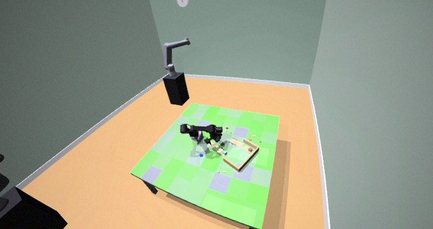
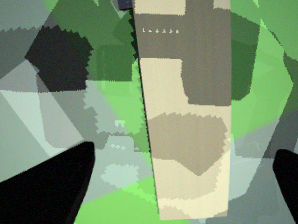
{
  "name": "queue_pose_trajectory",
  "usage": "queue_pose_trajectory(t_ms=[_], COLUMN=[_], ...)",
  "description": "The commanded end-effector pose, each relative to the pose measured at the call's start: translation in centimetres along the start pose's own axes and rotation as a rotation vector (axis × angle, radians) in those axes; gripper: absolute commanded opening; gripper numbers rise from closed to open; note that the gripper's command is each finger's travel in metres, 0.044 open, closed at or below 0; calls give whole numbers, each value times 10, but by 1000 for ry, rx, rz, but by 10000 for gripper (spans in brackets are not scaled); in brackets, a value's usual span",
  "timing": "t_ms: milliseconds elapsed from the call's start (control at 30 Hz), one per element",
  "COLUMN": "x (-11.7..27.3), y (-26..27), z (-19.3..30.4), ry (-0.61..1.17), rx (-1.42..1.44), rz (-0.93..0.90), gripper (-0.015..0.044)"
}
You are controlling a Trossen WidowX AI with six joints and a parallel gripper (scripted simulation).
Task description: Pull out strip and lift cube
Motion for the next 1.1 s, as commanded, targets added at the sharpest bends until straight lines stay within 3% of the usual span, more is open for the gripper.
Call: queue_pose_trajectory(t_ms=[0,1067], x=[1,14], y=[5,38], z=[-15,-132], ry=[2,-4], rx=[7,2], rz=[11,9], gripper=[440,440])
Point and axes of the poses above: the point midway between the two fingers, 35 mm back from their tips, its own x axis back along the fingers, its own y axis across the jaws, z = x × y, the point moved 10 cm from there along x, back along the fingers, and after that the axes turned 8 degrees about -x, right-handed, at the moved point
